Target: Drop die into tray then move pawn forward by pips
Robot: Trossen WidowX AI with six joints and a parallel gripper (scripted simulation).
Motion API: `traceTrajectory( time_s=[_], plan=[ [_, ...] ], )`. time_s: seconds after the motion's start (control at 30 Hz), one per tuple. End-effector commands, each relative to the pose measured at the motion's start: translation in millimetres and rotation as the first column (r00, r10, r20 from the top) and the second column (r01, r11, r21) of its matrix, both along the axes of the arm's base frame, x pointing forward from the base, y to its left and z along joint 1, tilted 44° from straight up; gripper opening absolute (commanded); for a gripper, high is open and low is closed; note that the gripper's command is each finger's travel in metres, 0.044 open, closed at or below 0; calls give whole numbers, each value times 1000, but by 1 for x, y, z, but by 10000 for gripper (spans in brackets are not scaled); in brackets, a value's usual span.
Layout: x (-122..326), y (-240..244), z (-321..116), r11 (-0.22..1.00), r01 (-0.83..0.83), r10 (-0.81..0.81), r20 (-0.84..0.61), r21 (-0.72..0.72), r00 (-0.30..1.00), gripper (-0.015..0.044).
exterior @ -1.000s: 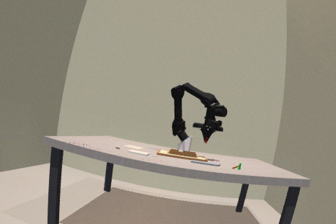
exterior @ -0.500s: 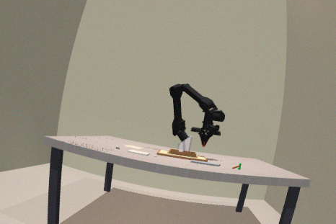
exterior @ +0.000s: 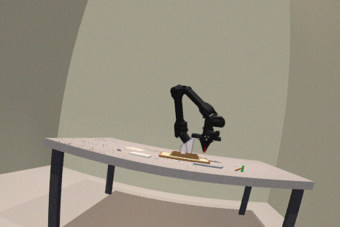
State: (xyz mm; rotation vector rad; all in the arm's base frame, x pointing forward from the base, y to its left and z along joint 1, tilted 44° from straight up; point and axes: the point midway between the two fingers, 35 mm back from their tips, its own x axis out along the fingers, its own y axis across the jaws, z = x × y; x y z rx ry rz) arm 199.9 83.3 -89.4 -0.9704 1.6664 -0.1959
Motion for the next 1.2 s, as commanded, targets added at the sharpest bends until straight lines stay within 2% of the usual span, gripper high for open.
traceTrajectory(
  time_s=[0.0, 0.63, 0.97, 1.1, 1.17],
  plan=[
    [-2, -13, -12, 1000, -3, 3, -5, -7, 1000, 0],
    [-3, -30, -29, 1000, -3, 3, -4, -8, 1000, 0],
    [-3, -25, -24, 1000, 3, -3, -4, -6, 1000, 263],
    [-2, 6, 8, 1000, -2, 2, -5, -6, 1000, 368],
    [-2, 8, 10, 1000, -3, 3, -5, -6, 1000, 420]
  ],
)
